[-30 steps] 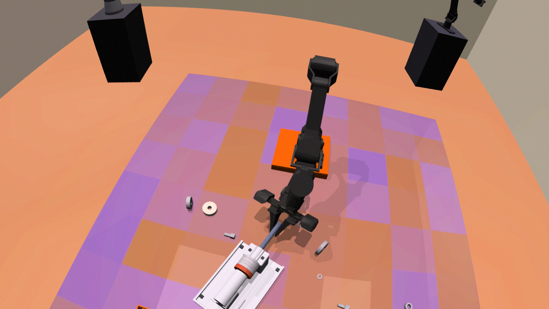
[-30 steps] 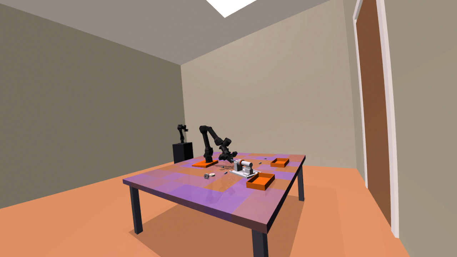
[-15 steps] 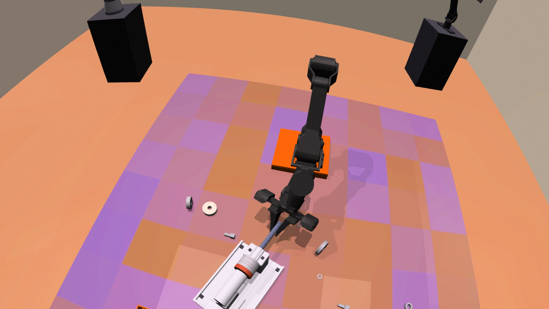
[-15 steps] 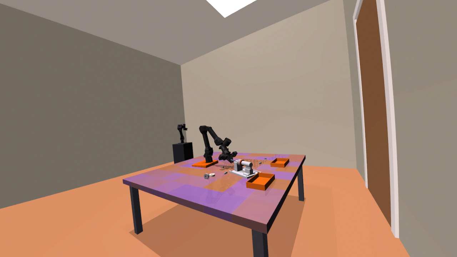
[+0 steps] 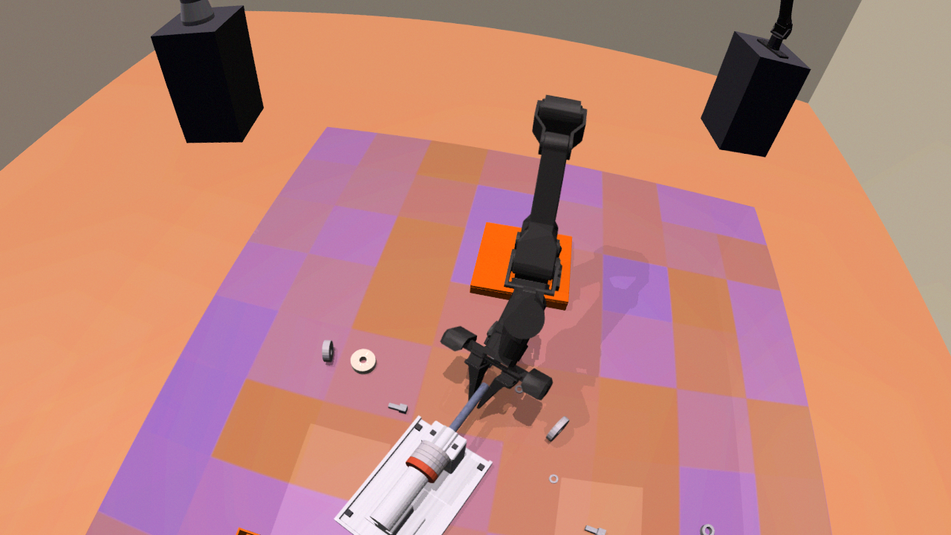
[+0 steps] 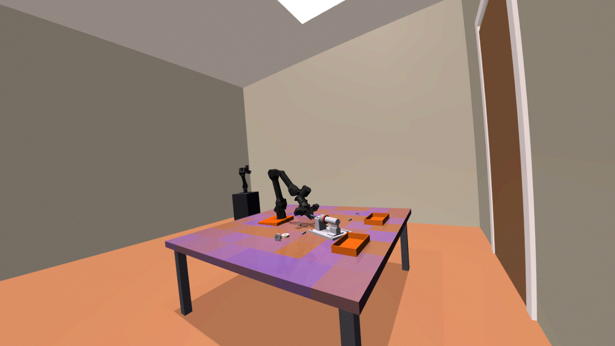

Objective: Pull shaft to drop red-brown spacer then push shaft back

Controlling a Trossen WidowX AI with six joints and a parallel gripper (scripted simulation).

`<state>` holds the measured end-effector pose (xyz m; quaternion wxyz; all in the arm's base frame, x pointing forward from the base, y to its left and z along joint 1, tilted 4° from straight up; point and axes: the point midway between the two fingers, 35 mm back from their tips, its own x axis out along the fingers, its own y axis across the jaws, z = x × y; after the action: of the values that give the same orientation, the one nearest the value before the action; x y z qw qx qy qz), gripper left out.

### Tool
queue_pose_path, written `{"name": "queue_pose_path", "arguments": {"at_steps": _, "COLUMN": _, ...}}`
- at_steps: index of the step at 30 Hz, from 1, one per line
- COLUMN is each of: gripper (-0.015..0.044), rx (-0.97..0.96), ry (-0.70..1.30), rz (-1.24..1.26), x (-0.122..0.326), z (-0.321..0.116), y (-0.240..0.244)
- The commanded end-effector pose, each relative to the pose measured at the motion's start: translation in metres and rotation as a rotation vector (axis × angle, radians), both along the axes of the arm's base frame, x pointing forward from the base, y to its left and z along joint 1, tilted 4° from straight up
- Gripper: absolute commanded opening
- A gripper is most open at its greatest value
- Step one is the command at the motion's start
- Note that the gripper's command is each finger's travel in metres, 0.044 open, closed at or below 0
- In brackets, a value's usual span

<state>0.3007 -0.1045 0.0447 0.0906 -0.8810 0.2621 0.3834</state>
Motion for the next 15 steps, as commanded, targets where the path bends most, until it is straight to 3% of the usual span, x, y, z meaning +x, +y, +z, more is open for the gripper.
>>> {"name": "queue_pose_path", "arguments": {"at_steps": 1, "gripper": 0.0, "rx": 0.001, "ry": 0.0, "rz": -0.003, "x": -0.0008, "z": -0.0001, "y": 0.0002}}
{"name": "queue_pose_path", "arguments": {"at_steps": 15, "gripper": 0.0, "rx": 0.001, "ry": 0.0, "rz": -0.003, "x": -0.0022, "z": 0.0, "y": 0.0011}}
